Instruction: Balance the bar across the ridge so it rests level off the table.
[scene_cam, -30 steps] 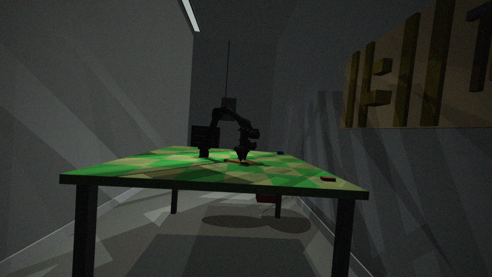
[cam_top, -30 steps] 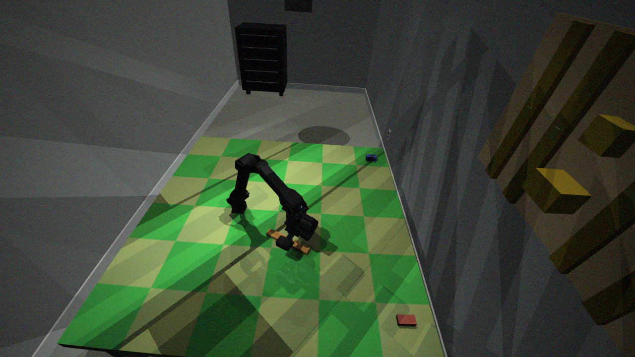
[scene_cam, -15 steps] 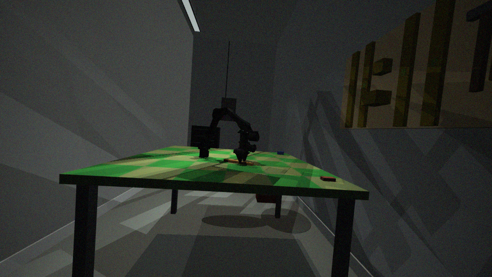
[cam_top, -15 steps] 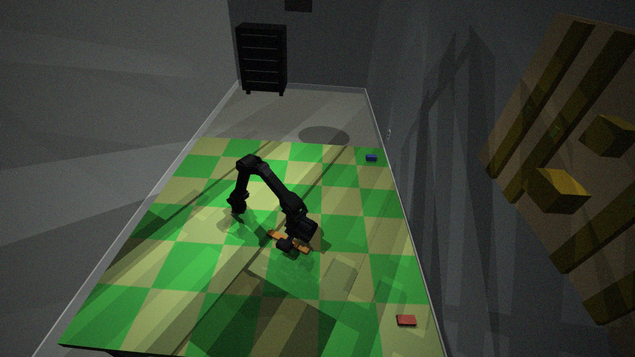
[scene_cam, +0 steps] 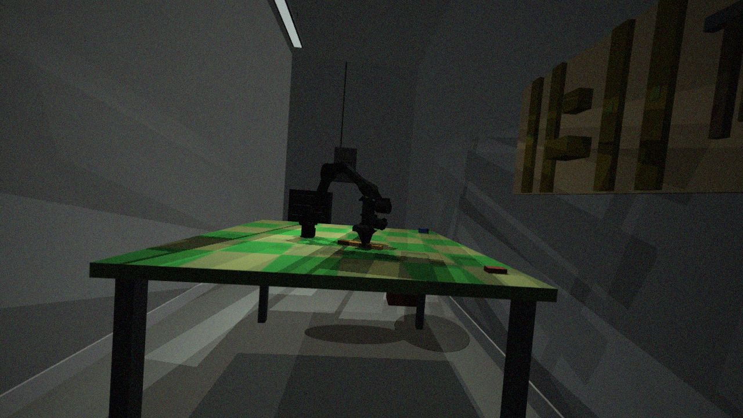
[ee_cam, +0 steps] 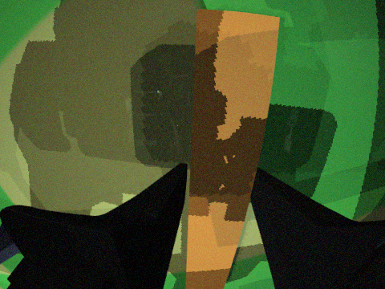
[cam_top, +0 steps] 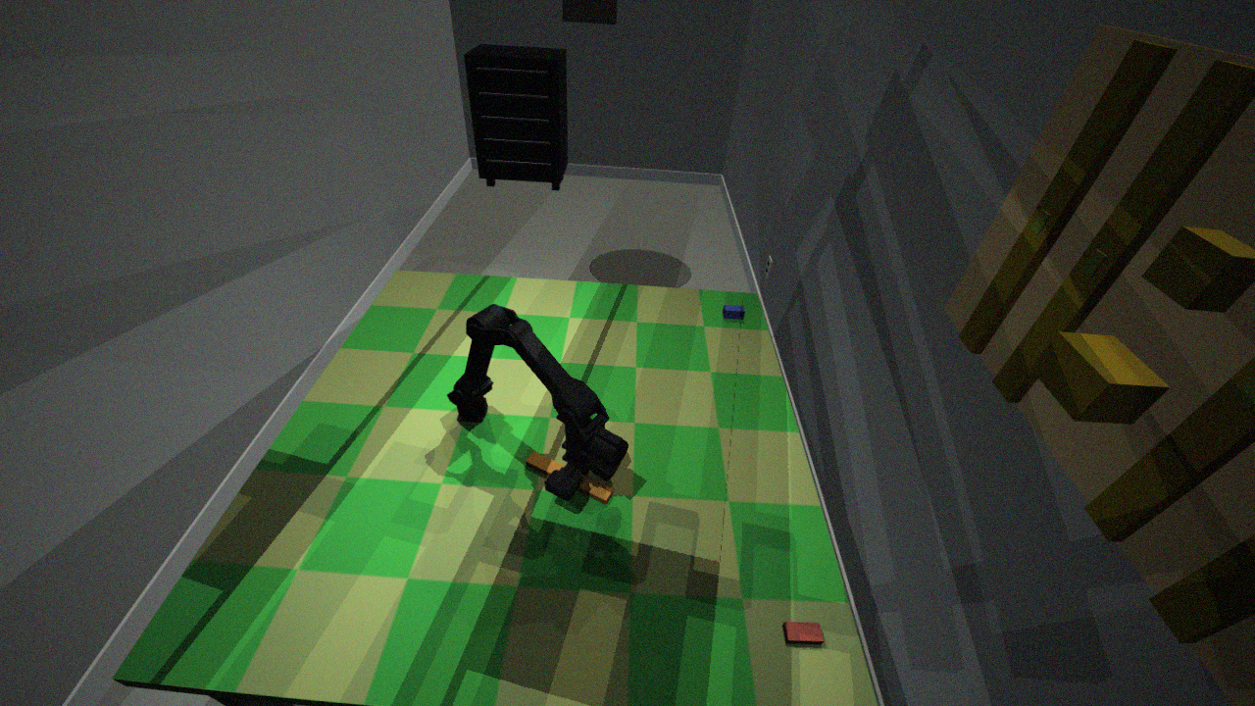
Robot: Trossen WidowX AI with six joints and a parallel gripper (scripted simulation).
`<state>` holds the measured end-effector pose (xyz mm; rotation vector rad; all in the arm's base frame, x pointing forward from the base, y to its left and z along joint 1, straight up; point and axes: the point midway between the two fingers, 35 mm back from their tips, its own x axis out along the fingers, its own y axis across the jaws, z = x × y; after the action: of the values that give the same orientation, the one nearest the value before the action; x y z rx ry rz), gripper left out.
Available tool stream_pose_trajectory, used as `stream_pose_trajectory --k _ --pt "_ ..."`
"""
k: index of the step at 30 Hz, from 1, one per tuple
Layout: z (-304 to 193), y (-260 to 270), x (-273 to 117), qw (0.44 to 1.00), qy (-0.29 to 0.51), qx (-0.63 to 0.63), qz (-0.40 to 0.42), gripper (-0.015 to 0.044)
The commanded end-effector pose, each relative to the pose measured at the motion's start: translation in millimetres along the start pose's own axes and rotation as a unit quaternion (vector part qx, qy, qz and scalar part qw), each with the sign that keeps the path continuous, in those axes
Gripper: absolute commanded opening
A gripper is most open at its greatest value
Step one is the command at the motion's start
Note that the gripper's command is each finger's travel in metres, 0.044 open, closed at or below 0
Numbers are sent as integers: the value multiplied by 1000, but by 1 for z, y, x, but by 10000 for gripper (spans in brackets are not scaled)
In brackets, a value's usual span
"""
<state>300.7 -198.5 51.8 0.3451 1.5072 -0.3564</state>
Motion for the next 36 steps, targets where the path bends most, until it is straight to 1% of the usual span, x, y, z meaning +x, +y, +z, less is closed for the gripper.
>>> stream_pose_trajectory --k 1,5,9,36 --pt "0 0 0 1000 0 0 0 131" --pt "0 0 0 1000 0 0 0 104" --pt "1 0 -6 1000 0 0 0 0" --pt "2 -1 -77 1000 0 -1 -2 0"
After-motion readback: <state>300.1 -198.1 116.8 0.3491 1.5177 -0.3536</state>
